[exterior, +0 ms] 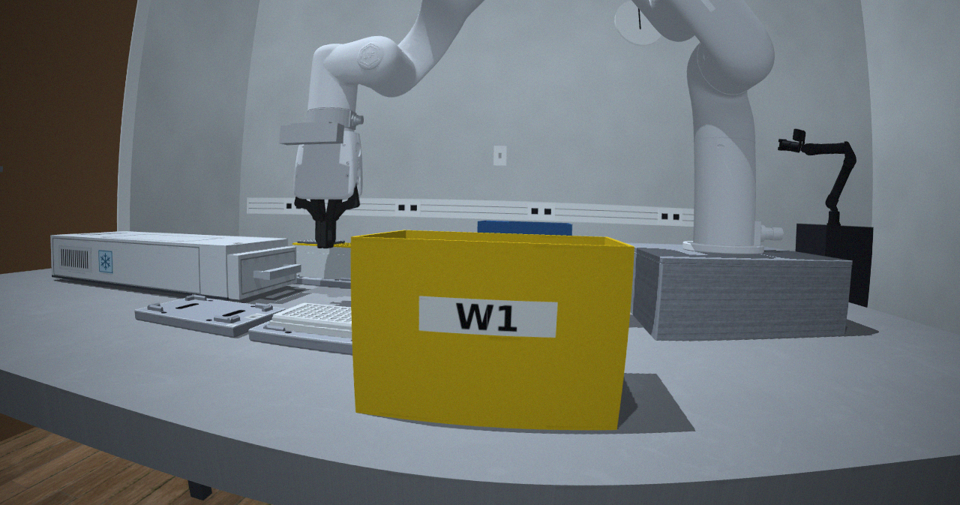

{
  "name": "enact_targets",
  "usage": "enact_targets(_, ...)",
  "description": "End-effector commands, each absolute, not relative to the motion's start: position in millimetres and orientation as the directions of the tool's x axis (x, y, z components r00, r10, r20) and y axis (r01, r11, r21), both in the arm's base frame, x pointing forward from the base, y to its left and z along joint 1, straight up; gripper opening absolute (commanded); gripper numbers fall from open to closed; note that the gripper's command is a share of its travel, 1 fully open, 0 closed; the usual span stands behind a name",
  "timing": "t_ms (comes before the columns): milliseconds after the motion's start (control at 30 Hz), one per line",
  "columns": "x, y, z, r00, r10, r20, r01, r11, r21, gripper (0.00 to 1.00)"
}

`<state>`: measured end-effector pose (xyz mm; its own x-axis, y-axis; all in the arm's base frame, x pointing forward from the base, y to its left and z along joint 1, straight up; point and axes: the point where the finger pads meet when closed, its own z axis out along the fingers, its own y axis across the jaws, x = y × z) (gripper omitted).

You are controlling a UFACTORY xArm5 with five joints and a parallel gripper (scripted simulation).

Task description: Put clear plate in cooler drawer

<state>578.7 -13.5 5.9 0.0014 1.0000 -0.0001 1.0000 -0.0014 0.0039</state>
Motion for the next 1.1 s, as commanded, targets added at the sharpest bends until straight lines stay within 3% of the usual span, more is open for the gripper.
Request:
enact_targets(0, 580.5, -13.5, 12.9, 0.001, 1.0, 0.002, 1.0, -0.001, 0.009, 0.0)
enact_targets(1067, 580.2, -13.6, 61.3, 0.001, 1.0, 0.002, 1.0, -0.001, 0.01, 0.0)
